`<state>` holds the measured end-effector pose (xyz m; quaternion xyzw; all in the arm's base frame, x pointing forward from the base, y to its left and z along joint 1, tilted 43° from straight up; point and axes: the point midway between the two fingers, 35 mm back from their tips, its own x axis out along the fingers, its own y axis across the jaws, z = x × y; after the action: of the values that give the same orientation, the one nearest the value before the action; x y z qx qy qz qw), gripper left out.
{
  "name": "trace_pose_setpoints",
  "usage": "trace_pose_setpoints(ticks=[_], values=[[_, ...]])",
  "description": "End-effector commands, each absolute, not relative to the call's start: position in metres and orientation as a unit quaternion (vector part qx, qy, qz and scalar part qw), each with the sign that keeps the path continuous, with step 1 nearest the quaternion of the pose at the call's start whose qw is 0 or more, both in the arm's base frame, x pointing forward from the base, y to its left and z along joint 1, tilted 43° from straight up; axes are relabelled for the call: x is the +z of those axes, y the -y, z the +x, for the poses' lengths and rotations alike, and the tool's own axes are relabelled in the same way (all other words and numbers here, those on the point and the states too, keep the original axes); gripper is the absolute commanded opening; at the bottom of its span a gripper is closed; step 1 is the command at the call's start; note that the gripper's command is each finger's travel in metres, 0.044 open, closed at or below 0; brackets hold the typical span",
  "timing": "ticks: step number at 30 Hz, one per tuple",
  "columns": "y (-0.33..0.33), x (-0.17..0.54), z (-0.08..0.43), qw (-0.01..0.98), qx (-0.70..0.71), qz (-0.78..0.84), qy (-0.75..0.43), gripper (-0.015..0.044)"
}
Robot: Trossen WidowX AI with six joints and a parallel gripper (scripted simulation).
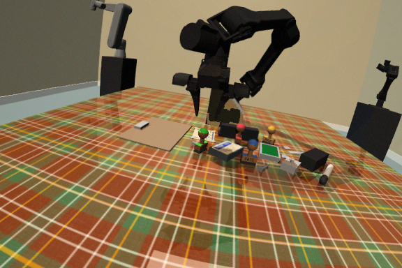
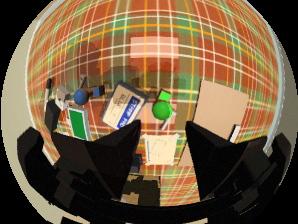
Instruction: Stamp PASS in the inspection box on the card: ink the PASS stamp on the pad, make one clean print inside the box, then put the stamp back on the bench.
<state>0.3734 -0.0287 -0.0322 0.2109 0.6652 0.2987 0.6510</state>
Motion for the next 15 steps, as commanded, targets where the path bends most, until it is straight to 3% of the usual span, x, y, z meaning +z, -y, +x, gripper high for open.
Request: trace_pose_setpoints(ticks=[1,15], values=[[0.026,-0.036,0.371,0.649,0.300,0.214,-0.665,0.0221],[0.011,-0.053,0.371,0.650,0.299,0.214,-0.665,0.0221]])
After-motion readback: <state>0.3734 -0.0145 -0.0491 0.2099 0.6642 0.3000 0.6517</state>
